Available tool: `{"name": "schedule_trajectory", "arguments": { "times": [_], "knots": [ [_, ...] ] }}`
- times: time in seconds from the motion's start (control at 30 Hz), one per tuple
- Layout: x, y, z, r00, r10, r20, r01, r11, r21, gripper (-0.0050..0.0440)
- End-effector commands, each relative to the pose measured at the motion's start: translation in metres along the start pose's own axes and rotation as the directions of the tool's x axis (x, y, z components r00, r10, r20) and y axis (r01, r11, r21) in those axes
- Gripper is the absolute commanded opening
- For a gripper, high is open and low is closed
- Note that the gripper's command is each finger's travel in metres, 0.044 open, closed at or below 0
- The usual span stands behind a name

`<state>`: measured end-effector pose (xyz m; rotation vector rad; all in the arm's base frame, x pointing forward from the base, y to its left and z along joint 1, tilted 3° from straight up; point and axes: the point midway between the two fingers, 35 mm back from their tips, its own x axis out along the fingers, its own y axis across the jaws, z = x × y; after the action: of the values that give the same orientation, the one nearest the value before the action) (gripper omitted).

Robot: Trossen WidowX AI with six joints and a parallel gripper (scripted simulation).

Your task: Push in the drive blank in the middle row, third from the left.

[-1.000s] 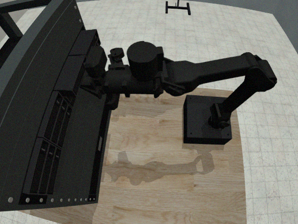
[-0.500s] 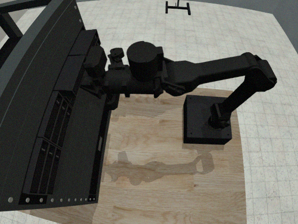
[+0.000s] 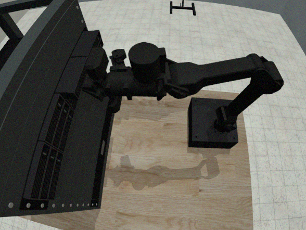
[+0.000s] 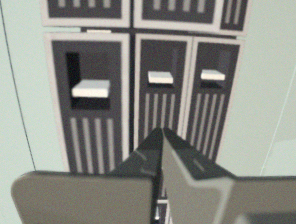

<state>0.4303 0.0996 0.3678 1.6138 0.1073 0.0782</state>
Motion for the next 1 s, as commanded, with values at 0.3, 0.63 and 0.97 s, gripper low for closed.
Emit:
{"name": "schedule_trajectory", "arguments": {
  "times": [0.3, 0.63, 0.97],
  "knots": [
    [0.0013, 0.0171, 0.0004, 0.999, 0.040, -0.002, -0.040, 0.999, 0.008, -0.0050],
    [0.0024, 0.0174, 0.0004, 0.999, 0.040, -0.002, -0.040, 0.999, 0.008, -0.0050],
    [0.0066, 0.0182, 0.0003, 0.999, 0.040, -0.002, -0.040, 0.999, 0.008, -0.0050]
  ]
}}
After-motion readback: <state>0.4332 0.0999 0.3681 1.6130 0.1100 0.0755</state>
